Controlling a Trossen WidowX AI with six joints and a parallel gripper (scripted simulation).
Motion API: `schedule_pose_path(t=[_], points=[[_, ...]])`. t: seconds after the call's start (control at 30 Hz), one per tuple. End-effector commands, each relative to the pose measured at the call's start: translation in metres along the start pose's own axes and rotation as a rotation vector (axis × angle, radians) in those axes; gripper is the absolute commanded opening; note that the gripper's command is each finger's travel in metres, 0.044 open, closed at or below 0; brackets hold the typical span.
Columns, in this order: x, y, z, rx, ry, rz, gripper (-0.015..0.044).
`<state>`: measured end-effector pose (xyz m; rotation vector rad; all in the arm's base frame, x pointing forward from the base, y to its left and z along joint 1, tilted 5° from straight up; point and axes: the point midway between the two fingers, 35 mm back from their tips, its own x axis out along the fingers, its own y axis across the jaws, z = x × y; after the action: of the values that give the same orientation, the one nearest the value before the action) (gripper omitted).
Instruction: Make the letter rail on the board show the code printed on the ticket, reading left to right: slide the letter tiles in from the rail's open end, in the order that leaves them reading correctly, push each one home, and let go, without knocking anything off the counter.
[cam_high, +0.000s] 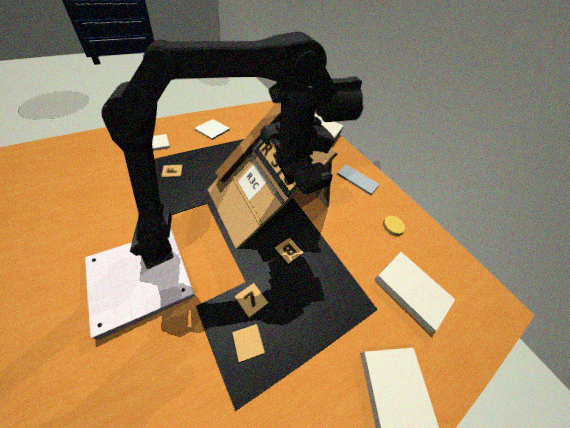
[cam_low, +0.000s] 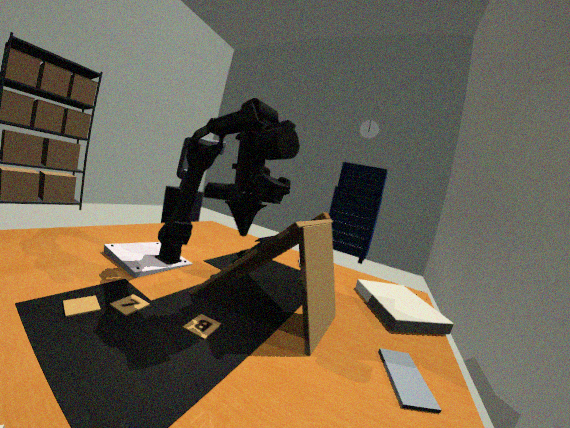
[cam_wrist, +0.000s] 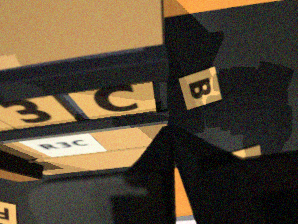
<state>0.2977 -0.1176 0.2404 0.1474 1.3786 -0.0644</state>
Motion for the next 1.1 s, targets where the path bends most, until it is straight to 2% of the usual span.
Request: schedule_pose_path(t=[0.0,1.07], points=[[-0.001,-0.001,0.0,-0.006,0.009,-0.006,0.0],[0.013,-0.001,0.012,-0.006,0.008,-0.006,0.0]])
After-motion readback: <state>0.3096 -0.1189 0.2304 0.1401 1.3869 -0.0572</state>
